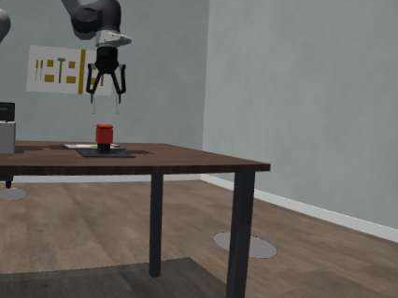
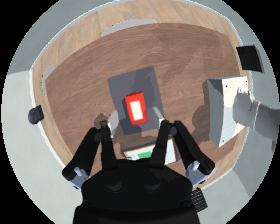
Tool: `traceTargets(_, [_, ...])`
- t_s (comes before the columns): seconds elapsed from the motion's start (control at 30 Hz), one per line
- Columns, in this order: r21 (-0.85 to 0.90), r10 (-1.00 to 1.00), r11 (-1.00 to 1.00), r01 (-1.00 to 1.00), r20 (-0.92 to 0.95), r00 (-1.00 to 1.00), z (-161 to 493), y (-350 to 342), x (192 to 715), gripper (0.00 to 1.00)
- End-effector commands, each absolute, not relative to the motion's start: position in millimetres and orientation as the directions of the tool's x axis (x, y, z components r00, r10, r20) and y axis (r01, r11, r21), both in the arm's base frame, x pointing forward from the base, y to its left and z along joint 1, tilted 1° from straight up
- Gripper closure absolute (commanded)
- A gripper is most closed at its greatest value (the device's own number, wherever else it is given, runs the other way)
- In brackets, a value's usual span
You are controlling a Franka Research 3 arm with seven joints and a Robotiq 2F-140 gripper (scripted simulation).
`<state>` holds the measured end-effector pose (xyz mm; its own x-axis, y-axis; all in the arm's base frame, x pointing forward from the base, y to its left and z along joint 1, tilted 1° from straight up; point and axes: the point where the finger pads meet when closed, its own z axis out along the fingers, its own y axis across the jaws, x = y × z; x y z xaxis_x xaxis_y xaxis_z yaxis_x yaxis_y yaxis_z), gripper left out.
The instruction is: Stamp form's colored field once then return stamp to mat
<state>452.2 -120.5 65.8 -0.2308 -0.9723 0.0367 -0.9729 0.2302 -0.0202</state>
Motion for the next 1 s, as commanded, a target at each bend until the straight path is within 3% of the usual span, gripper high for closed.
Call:
traceTargets(0.0, [0.013,-0.996,0.088,-0.996,-0.005,-0.088,65.3,-118.9,452.2,0.48])
traceTargets(0.37, [0.013,-0.996,0.088,-0.996,-0.005,-0.088,55.9,-118.8,452.1,0.48])
traceTargets(0.97, [0.013,-0.996,0.088,-0.996,-0.005,-0.088,-12.5,-118.4,451.2,0.48])
